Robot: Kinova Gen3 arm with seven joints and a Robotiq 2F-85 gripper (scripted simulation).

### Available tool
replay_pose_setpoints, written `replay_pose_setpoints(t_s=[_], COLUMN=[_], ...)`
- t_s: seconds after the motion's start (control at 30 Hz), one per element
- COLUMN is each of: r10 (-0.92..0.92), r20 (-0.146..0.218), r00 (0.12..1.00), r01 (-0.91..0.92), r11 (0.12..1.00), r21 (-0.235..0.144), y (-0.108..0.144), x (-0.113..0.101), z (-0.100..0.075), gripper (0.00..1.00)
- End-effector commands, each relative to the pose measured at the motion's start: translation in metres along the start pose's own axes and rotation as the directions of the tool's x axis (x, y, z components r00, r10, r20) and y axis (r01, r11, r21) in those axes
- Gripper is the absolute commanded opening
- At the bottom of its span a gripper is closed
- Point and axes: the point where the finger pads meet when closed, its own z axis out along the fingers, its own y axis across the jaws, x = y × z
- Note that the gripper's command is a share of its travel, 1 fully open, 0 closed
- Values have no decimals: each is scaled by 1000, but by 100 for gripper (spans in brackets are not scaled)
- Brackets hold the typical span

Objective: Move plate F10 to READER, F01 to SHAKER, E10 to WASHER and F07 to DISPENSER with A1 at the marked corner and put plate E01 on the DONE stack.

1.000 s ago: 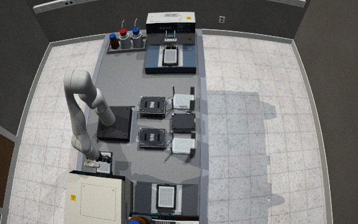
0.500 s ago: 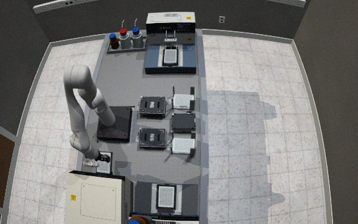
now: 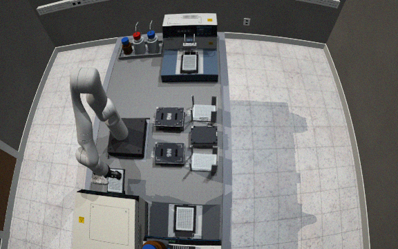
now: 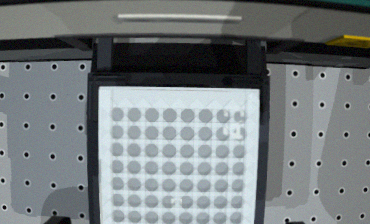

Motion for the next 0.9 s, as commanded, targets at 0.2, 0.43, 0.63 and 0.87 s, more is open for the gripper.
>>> replay_pose_setpoints(t_s=[0.2,0.43,0.63,0.87], r10=[-3,-3,-4,-2], r20=[-5,-5,-4,-5], r00=[1000,1000,1000,1000], r01=[3,3,4,2], r11=[1000,1000,1000,1000], r21=[3,3,3,3], y=[-2,-2,-2,-2], x=[1,1,1,1], z=[-13,-22,-27,-37], gripper=[100,100,100,100])
